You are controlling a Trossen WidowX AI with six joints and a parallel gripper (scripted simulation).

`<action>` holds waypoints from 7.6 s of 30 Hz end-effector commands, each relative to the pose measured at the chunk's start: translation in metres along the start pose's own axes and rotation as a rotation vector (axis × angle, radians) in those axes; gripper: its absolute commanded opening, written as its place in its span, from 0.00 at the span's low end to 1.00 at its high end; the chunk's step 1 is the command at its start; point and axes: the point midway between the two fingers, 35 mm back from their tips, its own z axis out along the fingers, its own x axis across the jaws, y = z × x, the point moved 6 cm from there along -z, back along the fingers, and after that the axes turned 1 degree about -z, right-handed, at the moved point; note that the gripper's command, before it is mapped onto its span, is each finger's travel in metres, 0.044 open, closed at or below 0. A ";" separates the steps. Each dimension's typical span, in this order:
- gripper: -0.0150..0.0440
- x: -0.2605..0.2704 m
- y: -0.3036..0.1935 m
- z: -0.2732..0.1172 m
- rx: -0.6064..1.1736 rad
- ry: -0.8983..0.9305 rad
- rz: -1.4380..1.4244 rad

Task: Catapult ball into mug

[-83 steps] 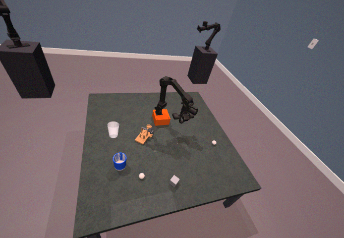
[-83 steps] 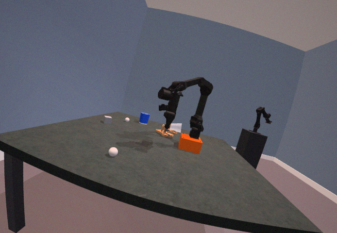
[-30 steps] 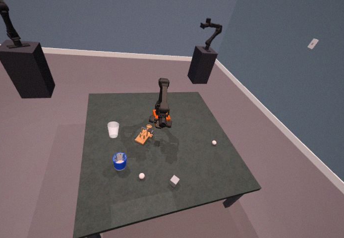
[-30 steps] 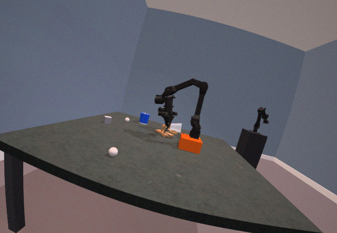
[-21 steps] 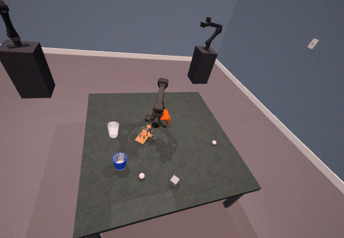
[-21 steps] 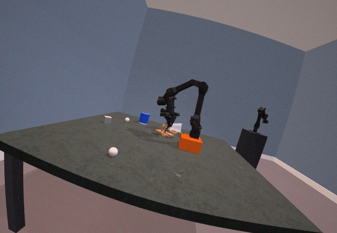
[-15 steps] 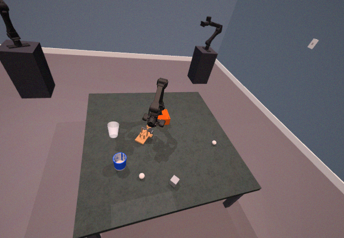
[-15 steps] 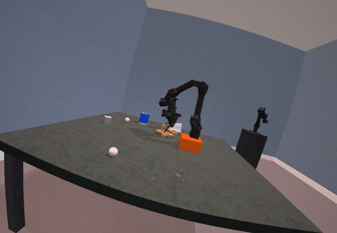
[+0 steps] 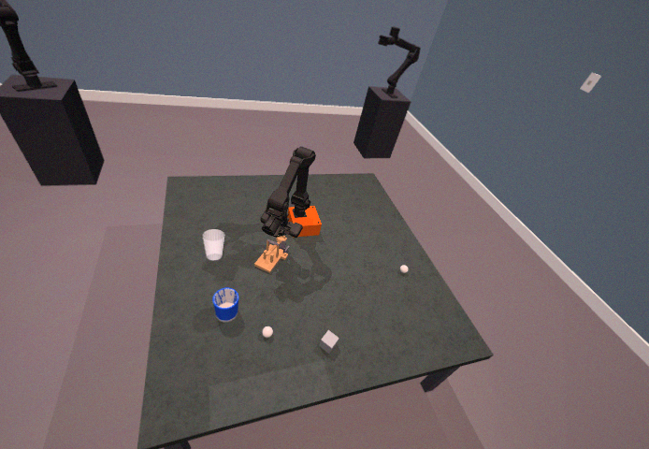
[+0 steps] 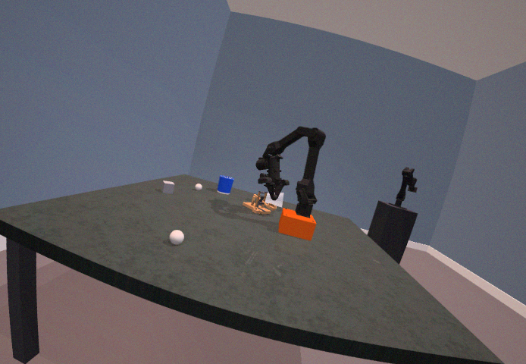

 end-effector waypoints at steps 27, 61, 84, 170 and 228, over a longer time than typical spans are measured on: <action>0.39 -0.003 0.008 0.023 0.001 0.005 0.005; 1.00 -0.011 0.099 -0.152 -0.550 0.030 0.110; 1.00 -0.020 0.170 -0.240 -0.979 0.078 0.183; 0.25 0.115 0.044 -0.050 -0.097 -0.533 -0.864; 0.25 0.114 -0.008 0.040 0.349 -0.818 -1.344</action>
